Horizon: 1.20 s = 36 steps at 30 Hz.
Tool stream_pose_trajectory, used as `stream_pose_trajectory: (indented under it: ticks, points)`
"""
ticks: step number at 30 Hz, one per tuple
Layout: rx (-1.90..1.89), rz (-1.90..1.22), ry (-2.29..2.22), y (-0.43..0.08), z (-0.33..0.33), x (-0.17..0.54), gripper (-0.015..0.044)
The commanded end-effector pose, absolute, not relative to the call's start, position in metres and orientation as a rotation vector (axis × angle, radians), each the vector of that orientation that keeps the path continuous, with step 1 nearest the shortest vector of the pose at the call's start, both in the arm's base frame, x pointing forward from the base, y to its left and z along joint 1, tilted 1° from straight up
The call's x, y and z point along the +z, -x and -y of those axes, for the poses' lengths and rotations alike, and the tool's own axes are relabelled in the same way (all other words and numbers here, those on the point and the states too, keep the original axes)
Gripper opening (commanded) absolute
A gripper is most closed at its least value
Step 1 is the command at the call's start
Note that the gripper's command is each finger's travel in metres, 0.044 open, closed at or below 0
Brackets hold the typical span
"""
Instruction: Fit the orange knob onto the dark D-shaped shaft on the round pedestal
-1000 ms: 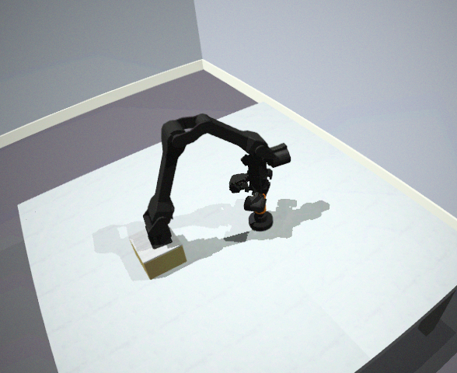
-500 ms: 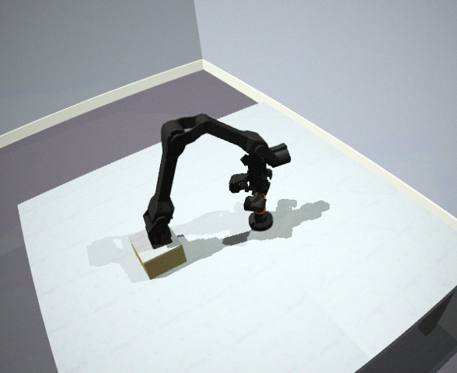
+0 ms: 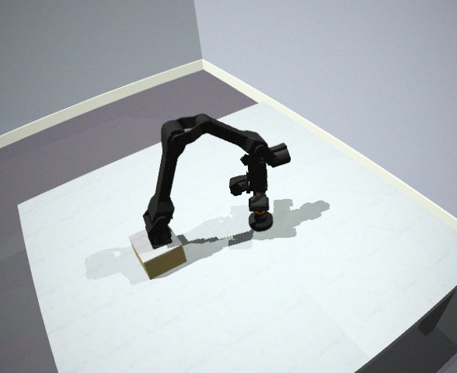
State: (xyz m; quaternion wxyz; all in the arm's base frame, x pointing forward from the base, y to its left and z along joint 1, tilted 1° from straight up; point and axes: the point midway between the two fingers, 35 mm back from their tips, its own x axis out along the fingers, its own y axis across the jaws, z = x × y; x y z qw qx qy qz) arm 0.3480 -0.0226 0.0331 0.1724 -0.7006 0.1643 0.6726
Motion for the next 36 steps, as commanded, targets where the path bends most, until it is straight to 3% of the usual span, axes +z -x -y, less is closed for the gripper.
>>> stream_pose_trajectory:
  ticks: [1, 36]
  points:
    - [1.916, -0.447, 2.003, -0.3496, 0.0226, 0.0338, 0.0]
    - [1.922, -0.439, 2.008, -0.3469, 0.022, 0.0365, 0.0]
